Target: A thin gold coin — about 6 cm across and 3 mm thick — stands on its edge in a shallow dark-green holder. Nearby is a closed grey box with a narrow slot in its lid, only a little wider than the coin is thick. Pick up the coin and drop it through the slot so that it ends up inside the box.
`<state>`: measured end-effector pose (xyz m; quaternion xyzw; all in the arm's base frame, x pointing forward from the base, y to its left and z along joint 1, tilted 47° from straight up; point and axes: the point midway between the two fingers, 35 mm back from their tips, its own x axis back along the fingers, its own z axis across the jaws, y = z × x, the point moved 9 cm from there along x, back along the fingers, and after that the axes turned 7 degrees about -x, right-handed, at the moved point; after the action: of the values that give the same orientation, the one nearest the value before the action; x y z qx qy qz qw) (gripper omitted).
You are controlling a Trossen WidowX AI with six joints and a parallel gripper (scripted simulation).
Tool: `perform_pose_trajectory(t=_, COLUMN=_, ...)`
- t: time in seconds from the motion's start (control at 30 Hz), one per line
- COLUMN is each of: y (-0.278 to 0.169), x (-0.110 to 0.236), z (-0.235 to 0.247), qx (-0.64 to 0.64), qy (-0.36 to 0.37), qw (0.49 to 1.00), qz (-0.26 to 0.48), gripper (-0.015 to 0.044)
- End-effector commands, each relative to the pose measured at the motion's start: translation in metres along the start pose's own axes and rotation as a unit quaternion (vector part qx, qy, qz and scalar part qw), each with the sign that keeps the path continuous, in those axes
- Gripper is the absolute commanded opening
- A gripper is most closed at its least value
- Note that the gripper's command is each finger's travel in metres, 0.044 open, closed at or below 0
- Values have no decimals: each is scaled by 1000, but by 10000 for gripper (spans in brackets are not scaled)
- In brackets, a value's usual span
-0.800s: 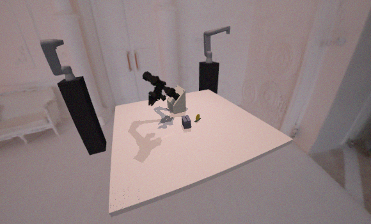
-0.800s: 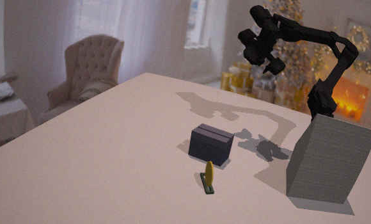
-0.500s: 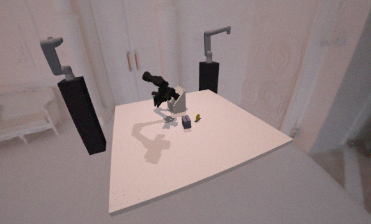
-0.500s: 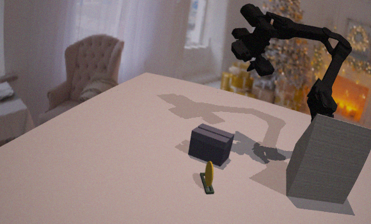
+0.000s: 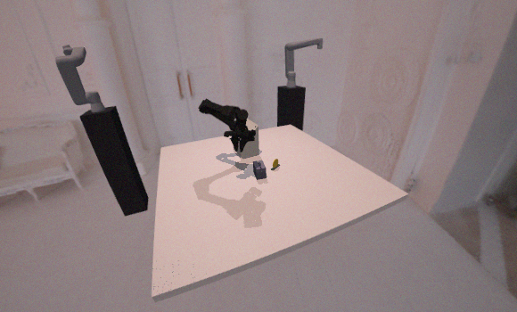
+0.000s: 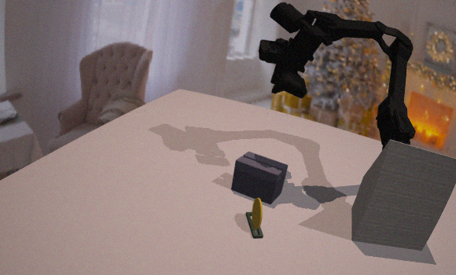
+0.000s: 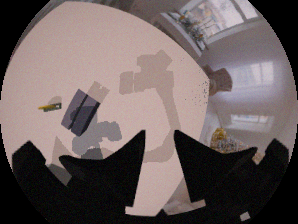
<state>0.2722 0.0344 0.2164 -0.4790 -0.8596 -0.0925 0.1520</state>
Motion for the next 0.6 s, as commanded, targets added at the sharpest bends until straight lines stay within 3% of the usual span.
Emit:
perform_pose_trajectory(t=0.0, y=32, x=1, z=52, qx=-173, qy=84, qw=981, qz=6, gripper=161)
perform_pose_trajectory(t=0.57, y=53, x=11, z=146, qx=-461, qy=137, qw=865, qz=140, gripper=161)
